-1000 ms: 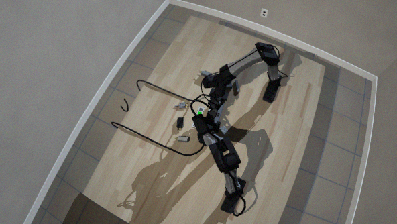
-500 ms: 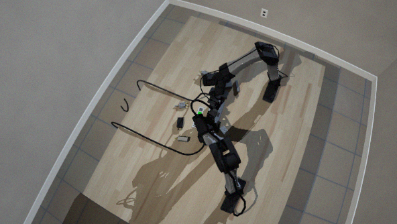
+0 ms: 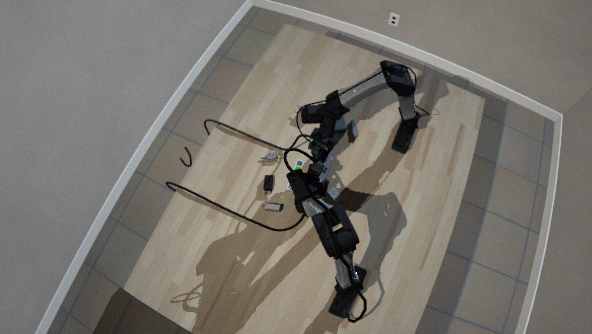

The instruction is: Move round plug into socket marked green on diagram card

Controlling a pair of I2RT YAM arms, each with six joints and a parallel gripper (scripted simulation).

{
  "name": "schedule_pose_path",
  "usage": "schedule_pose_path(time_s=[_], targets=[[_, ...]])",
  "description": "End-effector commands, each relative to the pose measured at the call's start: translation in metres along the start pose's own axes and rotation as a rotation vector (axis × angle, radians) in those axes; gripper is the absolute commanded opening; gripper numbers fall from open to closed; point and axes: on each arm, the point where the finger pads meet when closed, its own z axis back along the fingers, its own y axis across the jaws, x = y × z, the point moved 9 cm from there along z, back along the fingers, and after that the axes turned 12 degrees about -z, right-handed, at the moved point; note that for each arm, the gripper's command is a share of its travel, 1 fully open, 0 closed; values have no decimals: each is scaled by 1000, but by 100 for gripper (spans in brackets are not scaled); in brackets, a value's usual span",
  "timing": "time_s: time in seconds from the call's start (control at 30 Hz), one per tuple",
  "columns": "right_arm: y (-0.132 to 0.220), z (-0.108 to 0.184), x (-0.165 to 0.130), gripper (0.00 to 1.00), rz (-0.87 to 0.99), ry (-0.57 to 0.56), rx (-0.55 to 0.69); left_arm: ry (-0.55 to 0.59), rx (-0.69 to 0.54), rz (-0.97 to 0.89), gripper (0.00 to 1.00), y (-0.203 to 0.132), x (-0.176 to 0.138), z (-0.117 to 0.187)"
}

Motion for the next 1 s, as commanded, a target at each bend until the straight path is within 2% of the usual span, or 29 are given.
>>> schedule_pose_path(time_s=[0.0, 0.3, 0.4, 0.5, 0.57, 0.67, 0.87, 0.97], targets=[[-9, 27, 38, 33, 67, -204, 17, 175, -60, 115, 73, -17, -35, -11], [14, 20, 61, 33, 181, -67, -191, 191, -68, 126, 73, -18, -38, -12], [9, 22, 58, 33, 161, -92, -159, 191, -68, 126, 73, -18, -38, -12], [-3, 25, 48, 33, 110, -162, -66, 191, -68, 126, 73, -18, -38, -12], [-3, 25, 48, 33, 110, -162, -66, 191, -68, 126, 73, -18, -38, -12], [-10, 28, 39, 33, 63, -201, 16, 169, -57, 111, 73, -16, -34, -10], [-1, 27, 42, 33, 53, -54, -17, 86, -18, 57, 73, -11, -21, -4], [-9, 19, 42, 33, 37, 28, -21, -42, 52, -35, 73, 1, 5, 11]])
